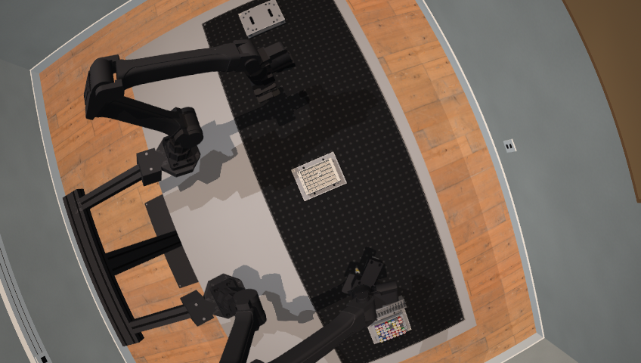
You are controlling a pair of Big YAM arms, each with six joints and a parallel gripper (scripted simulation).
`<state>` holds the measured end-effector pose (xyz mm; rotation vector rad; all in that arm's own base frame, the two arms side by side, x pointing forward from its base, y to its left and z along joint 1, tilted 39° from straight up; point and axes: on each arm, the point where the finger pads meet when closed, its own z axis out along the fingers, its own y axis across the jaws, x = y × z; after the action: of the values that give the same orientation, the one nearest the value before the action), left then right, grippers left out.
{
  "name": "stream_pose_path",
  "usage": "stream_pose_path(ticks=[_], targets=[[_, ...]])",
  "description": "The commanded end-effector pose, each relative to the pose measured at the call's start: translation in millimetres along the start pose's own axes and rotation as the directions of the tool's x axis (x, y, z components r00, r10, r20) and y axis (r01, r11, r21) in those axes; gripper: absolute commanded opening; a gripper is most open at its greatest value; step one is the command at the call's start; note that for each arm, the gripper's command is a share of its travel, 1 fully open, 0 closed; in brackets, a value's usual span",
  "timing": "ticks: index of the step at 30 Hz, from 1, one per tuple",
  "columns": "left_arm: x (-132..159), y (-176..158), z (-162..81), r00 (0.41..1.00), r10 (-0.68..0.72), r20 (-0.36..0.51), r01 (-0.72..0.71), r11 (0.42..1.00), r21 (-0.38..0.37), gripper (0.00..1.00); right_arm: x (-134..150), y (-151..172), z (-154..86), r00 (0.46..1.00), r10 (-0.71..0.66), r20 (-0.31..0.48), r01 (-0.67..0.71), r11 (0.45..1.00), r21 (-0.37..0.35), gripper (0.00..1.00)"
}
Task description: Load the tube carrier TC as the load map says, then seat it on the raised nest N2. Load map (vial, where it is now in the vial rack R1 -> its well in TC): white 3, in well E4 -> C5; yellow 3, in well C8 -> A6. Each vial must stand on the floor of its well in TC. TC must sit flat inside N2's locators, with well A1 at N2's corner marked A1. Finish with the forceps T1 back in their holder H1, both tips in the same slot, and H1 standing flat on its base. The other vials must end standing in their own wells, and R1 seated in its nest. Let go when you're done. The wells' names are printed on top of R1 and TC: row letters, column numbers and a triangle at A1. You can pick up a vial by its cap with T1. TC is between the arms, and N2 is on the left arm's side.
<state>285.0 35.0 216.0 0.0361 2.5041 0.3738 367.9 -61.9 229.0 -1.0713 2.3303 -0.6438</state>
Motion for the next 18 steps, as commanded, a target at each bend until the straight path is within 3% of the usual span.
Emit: stream_pose_path(ticks=[1, 18], targets=[[-12, 2, -8, 1.0, 0.007, 0.028, -0.007, 1.0, 0.002, 1.0, -10, -2, -1, 1.0, 0.019, 0.016, -0.019, 1.0, 0.017, 0.09], [-12, 2, -8, 1.0, 0.007, 0.028, -0.007, 1.0, 0.002, 1.0, -27, 19, 4, 1.0, 0.016, 0.006, -0.016, 1.0, 0.001, 0.09]])
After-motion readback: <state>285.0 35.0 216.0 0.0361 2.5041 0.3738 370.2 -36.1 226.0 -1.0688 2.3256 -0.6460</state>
